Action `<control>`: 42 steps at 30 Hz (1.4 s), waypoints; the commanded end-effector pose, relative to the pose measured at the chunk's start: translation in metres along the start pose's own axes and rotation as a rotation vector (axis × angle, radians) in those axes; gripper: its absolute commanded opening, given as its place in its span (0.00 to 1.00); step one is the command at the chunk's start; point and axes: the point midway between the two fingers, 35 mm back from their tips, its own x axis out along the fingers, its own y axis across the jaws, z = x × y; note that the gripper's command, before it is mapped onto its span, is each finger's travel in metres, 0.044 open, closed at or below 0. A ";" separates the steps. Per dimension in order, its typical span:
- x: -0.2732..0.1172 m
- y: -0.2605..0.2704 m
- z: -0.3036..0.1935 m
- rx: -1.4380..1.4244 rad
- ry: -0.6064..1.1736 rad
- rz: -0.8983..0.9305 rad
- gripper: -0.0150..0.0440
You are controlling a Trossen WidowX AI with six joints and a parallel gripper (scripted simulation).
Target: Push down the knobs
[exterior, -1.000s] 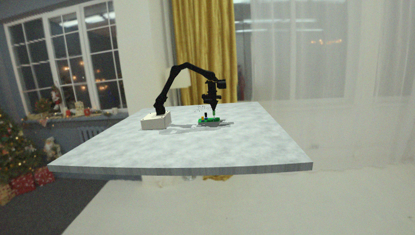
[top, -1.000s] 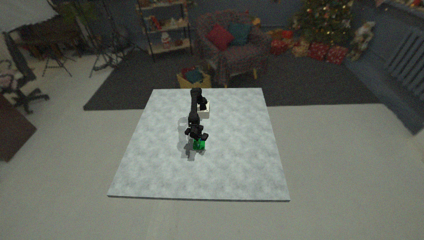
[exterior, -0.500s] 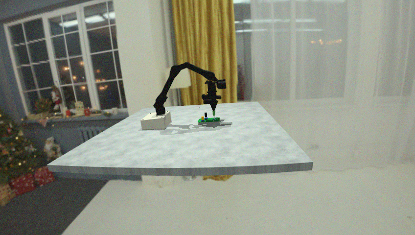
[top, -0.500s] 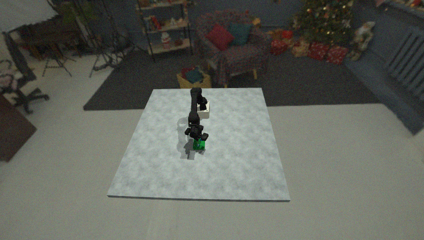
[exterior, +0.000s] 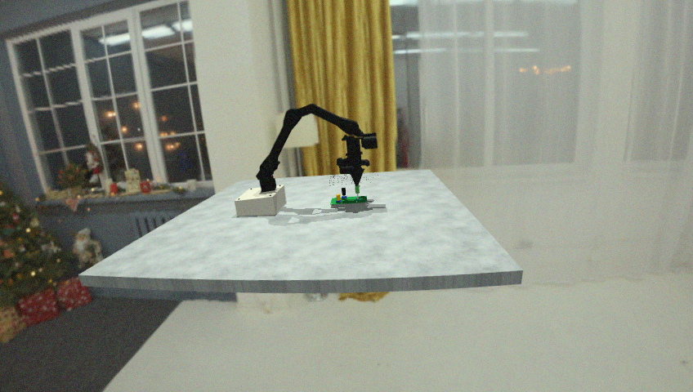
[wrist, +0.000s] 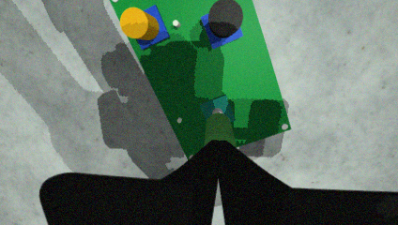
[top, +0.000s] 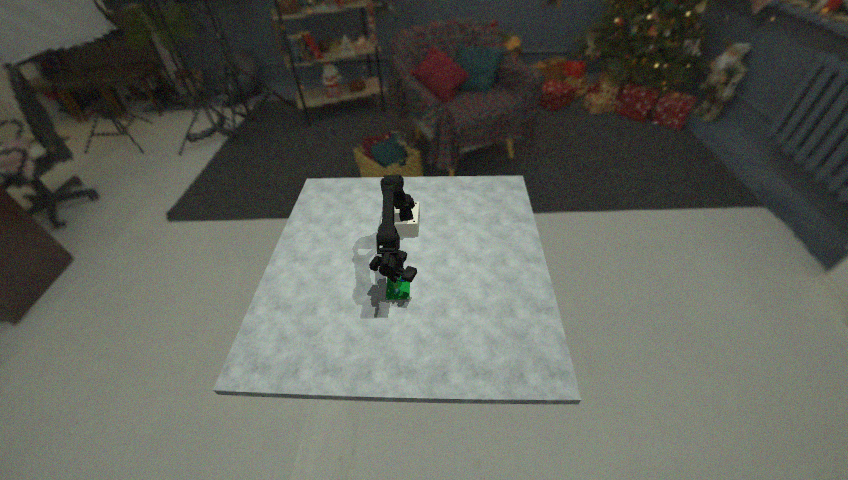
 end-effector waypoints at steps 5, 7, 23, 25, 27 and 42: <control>0.017 -0.001 -0.001 -0.004 -0.008 0.000 0.25; 0.017 -0.001 -0.001 -0.004 -0.008 0.000 0.25; 0.022 -0.001 -0.001 -0.004 -0.008 0.000 0.25; 0.022 -0.001 -0.001 -0.004 -0.008 0.000 0.25; 0.023 -0.001 -0.001 -0.004 -0.008 0.000 0.25; 0.026 -0.001 -0.001 -0.004 -0.008 0.000 0.25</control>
